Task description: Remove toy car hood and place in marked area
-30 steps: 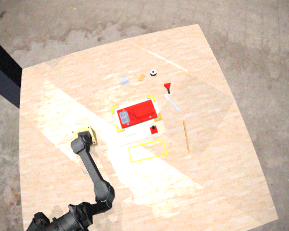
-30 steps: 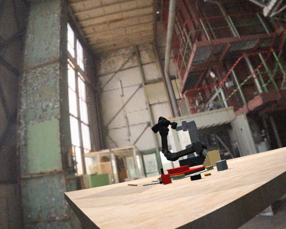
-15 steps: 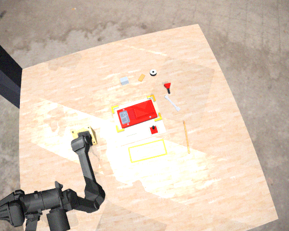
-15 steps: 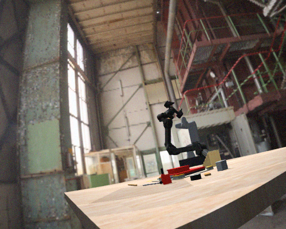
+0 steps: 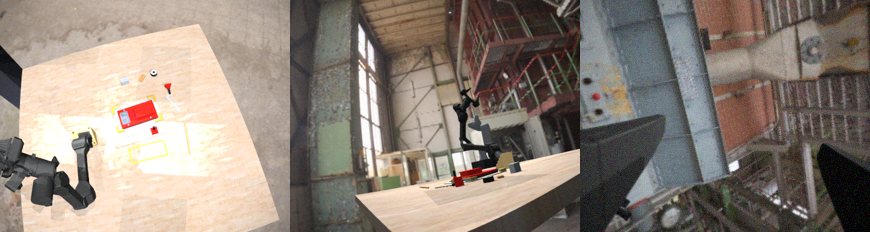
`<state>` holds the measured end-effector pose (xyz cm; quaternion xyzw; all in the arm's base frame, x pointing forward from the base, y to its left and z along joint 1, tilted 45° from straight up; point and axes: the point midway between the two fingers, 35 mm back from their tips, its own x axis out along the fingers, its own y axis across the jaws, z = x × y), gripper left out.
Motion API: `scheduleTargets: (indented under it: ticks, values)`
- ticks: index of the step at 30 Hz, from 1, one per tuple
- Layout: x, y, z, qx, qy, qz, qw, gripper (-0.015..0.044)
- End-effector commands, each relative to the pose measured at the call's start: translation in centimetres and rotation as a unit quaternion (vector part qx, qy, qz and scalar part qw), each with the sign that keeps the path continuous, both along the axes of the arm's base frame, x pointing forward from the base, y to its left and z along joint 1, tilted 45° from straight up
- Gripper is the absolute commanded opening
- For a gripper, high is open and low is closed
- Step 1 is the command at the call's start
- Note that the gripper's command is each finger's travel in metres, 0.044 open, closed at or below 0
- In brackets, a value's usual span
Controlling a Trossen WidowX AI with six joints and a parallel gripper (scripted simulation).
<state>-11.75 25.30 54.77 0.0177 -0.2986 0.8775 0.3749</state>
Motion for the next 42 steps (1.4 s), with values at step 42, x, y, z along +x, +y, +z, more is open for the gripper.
scheduleTargets:
  ticks: [42]
  values:
    - [28.8, 16.2, -28.5, -0.505, 0.217, -0.488, 0.679, 0.0440]
